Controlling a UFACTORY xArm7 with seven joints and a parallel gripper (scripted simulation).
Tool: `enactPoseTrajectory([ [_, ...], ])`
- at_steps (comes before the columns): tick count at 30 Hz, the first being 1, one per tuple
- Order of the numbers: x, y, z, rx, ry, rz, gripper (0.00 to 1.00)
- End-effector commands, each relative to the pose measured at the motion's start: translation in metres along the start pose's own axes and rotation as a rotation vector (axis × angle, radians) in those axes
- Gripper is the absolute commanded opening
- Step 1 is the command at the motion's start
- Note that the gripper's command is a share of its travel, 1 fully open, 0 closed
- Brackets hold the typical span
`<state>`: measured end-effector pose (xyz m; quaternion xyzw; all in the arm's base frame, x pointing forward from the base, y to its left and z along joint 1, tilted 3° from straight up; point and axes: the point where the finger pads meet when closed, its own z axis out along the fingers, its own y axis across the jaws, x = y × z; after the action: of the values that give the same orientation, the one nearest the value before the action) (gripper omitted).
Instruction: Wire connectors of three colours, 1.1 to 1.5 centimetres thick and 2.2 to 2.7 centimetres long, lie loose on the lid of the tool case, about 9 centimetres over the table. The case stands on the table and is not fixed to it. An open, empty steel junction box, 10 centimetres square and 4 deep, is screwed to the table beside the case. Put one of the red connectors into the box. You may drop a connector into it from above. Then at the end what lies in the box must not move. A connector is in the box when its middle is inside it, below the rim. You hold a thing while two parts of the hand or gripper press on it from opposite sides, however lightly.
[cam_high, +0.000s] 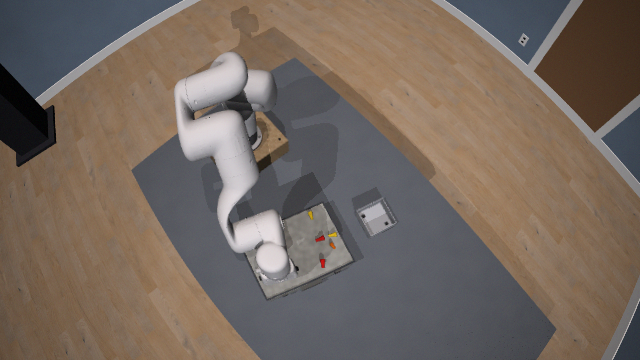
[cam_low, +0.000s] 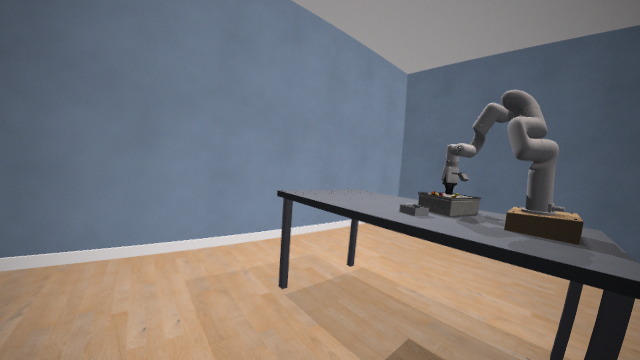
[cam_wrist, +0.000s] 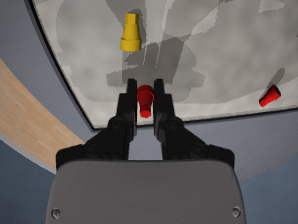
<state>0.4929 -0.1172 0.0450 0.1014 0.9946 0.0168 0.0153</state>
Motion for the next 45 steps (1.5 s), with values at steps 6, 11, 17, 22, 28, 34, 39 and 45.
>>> enactPoseTrajectory([
  [6, -0.0011, 0.0000, -0.0012, 0.000, -0.003, 0.000, 0.02],
  [11, -0.0011, 0.0000, -0.0012, 0.000, -0.003, 0.000, 0.02],
  [17, -0.0011, 0.0000, -0.0012, 0.000, -0.003, 0.000, 0.02],
  [22, -0.0011, 0.0000, -0.0012, 0.000, -0.003, 0.000, 0.02],
  [28, -0.0011, 0.0000, -0.0012, 0.000, -0.003, 0.000, 0.02],
  [34, -0.0011, 0.0000, -0.0012, 0.000, -0.003, 0.000, 0.02],
  [39, -0.0011, 0.0000, -0.0014, 0.000, -0.003, 0.000, 0.02],
  [45, -0.0011, 0.0000, -0.0066, 0.000, -0.003, 0.000, 0.02],
])
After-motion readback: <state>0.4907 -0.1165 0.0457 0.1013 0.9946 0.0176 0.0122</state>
